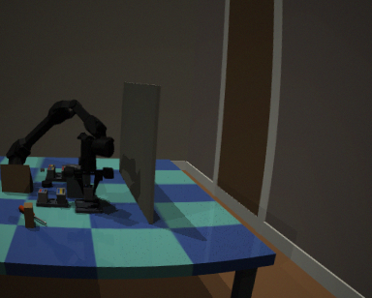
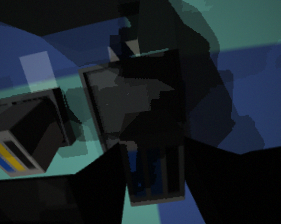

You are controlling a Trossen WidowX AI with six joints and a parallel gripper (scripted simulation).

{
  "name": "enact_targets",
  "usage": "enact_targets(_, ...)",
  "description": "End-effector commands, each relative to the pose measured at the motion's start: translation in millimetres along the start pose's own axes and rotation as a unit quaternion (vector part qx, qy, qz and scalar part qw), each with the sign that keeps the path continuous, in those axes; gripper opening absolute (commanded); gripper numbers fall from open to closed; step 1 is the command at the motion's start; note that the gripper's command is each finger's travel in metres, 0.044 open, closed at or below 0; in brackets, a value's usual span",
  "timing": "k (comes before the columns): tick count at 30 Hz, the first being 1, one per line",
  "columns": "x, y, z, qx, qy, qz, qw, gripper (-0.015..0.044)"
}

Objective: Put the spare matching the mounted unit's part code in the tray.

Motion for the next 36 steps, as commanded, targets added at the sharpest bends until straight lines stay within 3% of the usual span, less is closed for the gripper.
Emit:
enact_targets(1, -4.8, 1.7, -0.8, -0.004, -0.003, -0.002, 1.0, 0.0)
enact_targets(34, -26.2, 5.8, -2.8, -0.003, -0.004, -0.002, 1.0, 0.0)
enact_targets(36, -23.5, 4.1, -2.2, 0.0, -0.002, -0.001, 1.0, 0.0053)
Point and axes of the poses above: the point midway between the two fingers, 35 mm back from their tips, its own x axis back along the fingers, its own y axis across the jaws, z = x × y, the point moved 10 cm from there along x, back along the fingers, and after that the axes turned 5 degrees about -x, right-handed, at the moved point
